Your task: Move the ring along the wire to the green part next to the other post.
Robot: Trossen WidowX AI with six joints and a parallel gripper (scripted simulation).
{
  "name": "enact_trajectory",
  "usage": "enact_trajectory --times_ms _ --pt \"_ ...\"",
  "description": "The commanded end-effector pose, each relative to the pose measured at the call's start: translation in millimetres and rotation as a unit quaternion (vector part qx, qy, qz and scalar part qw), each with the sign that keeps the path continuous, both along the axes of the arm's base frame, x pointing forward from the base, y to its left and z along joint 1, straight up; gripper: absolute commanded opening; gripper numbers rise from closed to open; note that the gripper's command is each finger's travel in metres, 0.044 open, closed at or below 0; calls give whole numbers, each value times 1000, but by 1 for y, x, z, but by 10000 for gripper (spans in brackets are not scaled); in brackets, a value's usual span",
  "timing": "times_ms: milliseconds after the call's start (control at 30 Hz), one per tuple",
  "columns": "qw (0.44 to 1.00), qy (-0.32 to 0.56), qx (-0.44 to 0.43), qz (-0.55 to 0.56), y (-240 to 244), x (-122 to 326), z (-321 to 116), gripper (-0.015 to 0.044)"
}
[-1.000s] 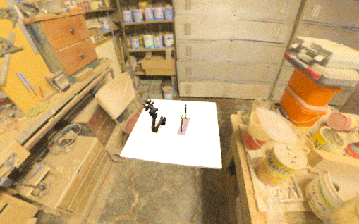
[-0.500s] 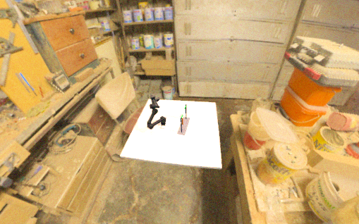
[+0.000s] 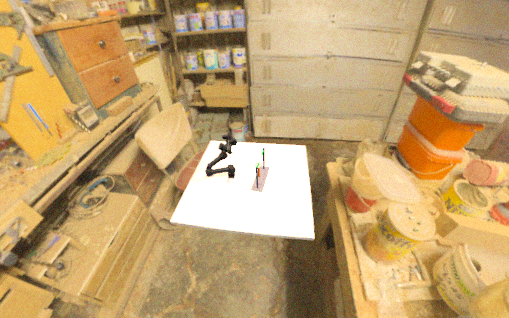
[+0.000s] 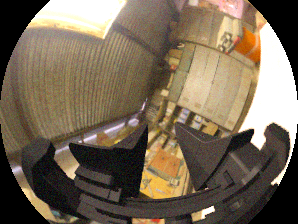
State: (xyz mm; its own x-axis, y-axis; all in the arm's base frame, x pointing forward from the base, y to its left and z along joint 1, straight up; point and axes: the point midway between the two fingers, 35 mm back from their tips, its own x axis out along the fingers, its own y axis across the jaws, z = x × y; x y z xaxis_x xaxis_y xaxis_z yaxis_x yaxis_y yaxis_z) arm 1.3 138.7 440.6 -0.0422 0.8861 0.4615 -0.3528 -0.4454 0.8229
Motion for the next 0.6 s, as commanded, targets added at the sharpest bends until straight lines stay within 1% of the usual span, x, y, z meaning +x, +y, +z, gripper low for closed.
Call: enact_trajectory --times_ms 0,133,300,433,567 --pt "991 -34 -20 -127 11 50 -23 160" --pt "970 -66 -45 -227 10 89 -43 160" --pt "928 -104 -91 -345 -1 135 -71 160" --pt "880 -132 -139 -434 -17 170 -96 160" --pt "819 -157 -199 -515 -41 203 -126 160"
